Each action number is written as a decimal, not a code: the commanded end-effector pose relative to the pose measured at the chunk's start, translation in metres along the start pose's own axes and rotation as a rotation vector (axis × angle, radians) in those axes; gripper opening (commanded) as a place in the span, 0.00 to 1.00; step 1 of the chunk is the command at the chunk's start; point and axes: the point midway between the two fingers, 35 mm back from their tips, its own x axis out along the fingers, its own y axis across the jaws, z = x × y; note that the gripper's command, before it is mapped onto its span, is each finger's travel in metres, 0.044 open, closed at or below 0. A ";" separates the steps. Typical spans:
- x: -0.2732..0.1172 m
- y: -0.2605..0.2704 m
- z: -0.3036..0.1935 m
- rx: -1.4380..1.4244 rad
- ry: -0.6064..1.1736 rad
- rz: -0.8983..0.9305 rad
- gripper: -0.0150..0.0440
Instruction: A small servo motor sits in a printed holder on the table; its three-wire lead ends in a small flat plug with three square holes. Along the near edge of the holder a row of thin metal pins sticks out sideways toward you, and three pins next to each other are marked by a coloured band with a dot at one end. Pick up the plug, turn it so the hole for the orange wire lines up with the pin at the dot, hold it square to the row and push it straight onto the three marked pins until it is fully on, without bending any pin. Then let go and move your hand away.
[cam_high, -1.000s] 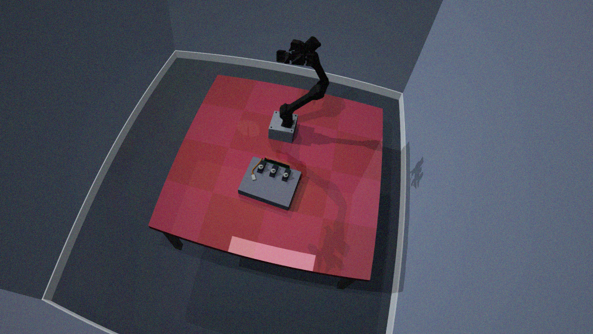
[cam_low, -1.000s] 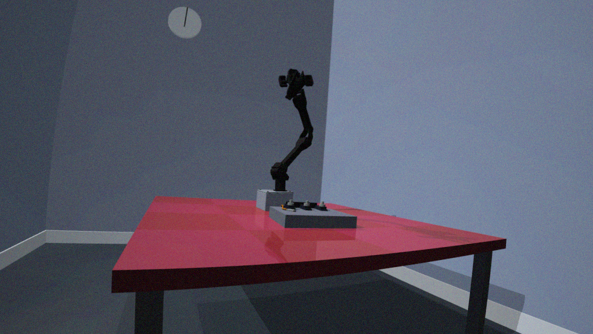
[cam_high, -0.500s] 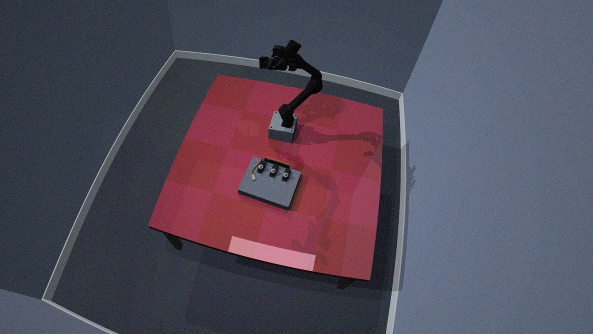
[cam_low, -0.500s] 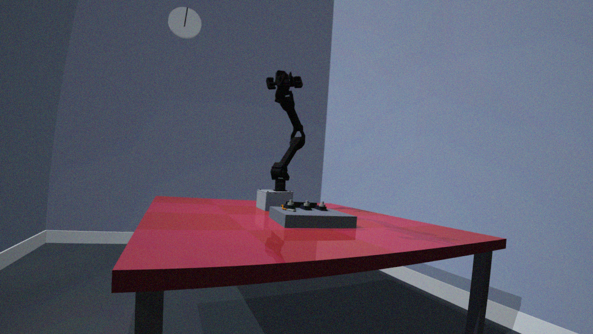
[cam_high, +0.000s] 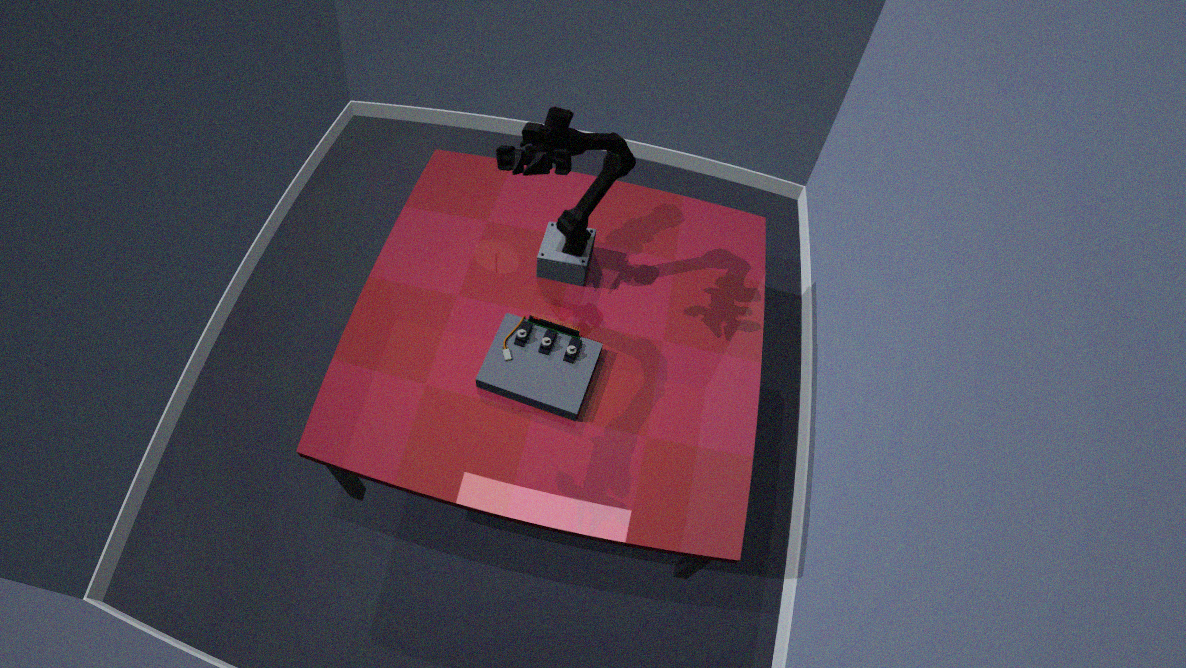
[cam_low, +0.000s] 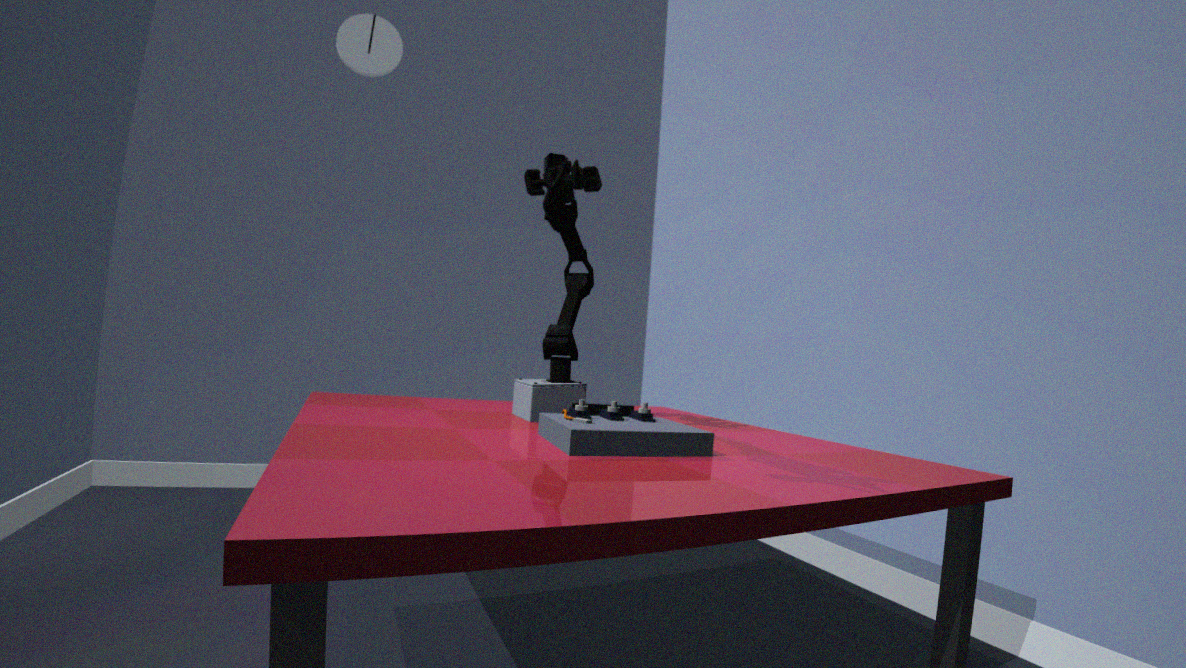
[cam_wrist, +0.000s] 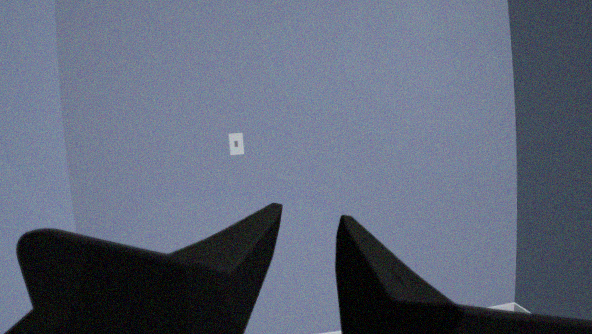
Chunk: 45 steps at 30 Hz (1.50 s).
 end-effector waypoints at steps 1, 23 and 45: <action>0.010 -0.005 -0.023 -0.006 0.021 -0.002 0.45; 0.035 0.021 -0.190 -0.125 0.194 0.041 0.45; 0.073 -0.003 -0.312 -0.396 0.708 0.024 0.45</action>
